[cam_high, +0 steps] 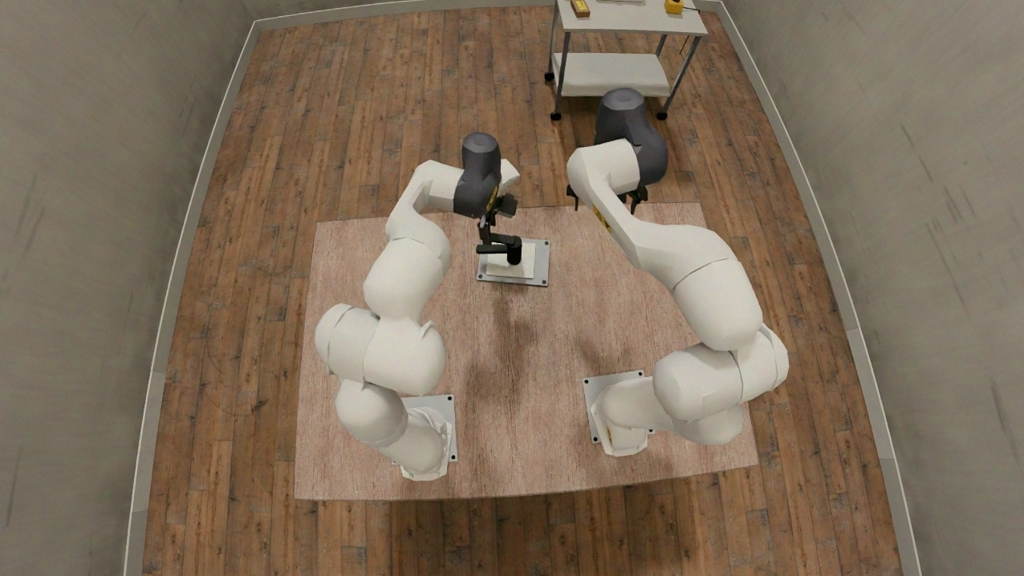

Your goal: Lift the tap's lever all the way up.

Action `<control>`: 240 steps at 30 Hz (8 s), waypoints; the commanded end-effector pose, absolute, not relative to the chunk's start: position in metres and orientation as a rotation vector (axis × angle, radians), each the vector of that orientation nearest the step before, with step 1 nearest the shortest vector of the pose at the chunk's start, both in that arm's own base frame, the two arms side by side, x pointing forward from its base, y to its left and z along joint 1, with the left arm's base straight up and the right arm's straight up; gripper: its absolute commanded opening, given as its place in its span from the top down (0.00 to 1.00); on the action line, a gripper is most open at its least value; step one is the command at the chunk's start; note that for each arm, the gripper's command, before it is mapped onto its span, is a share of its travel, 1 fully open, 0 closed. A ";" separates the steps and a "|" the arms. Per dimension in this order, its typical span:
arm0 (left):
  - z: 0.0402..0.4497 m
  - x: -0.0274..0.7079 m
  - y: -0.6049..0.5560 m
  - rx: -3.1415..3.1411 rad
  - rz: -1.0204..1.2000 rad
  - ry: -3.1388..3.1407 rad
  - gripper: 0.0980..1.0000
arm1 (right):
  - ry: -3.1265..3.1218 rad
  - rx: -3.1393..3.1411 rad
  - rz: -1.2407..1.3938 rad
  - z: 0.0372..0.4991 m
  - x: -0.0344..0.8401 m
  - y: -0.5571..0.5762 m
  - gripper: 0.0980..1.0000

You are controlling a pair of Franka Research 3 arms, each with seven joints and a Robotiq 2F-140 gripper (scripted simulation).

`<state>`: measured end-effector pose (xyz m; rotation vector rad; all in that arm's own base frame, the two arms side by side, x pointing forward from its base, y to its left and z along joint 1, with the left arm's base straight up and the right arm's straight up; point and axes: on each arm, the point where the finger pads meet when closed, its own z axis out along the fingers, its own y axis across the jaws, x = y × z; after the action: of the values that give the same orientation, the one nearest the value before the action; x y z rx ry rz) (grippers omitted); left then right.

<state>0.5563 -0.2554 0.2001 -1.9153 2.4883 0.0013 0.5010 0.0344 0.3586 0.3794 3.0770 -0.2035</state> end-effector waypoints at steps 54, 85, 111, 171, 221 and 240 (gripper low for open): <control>0.186 0.556 -0.256 -1.912 0.000 2.492 0.61 | 3.077 0.379 -0.203 0.359 0.501 0.034 0.00; 0.152 0.556 -0.256 -1.912 0.000 2.492 0.61 | 3.077 0.379 -0.203 0.359 0.501 0.034 0.00; 0.150 0.556 -0.256 -1.912 0.000 2.492 0.61 | 3.077 0.379 -0.203 0.359 0.501 0.034 0.00; 0.150 0.556 -0.256 -1.912 0.000 2.492 1.00 | 3.077 0.379 -0.203 0.359 0.501 0.034 0.00; 0.179 0.553 -0.268 -1.912 0.000 2.492 1.00 | 3.077 0.379 -0.203 0.359 0.501 0.034 0.00; 0.179 0.553 -0.268 -1.912 0.000 2.492 1.00 | 3.077 0.379 -0.203 0.359 0.501 0.034 0.00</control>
<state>0.5544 -0.2621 0.1707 -1.9161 2.4887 0.0138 0.5010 0.0344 0.3586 0.3794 3.0770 -0.2035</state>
